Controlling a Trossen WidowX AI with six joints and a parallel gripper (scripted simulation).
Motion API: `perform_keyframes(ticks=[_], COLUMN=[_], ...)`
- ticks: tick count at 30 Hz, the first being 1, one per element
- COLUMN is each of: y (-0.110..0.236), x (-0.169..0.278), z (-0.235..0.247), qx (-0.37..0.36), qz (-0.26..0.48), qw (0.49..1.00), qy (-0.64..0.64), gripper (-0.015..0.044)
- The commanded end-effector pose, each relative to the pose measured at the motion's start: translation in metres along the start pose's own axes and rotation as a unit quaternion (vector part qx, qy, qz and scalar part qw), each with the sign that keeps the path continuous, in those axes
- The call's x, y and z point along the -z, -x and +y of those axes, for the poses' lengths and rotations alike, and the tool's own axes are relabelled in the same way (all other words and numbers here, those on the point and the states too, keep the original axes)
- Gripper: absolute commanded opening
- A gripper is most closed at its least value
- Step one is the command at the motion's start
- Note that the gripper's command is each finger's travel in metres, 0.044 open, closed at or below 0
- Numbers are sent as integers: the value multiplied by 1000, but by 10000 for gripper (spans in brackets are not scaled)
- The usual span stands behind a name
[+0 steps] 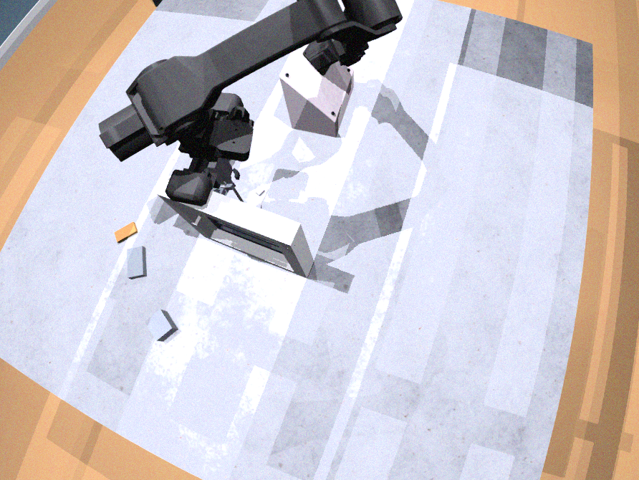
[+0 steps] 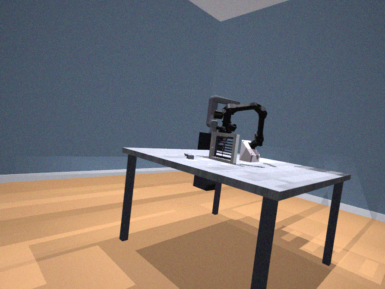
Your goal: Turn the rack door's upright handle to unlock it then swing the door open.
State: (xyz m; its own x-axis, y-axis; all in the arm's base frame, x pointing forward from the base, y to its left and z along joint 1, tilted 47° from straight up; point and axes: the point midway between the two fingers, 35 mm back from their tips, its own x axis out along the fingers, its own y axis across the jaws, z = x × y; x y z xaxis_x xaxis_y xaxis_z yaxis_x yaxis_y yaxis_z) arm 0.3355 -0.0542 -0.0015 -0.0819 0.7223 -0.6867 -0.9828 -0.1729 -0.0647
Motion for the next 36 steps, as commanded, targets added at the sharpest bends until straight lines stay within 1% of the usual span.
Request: perform_keyframes(ticks=[1,7,20,25,36], y=[1,1,1,1,1], x=[0,0,0,-1,-6], z=[0,0,0,0,10], qx=[2,2,2,2,2], qz=[0,0,0,0,0], qw=[1000,1000,1000,1000,993], qy=[11,11,11,3,-115], gripper=[261,104,17,16,16])
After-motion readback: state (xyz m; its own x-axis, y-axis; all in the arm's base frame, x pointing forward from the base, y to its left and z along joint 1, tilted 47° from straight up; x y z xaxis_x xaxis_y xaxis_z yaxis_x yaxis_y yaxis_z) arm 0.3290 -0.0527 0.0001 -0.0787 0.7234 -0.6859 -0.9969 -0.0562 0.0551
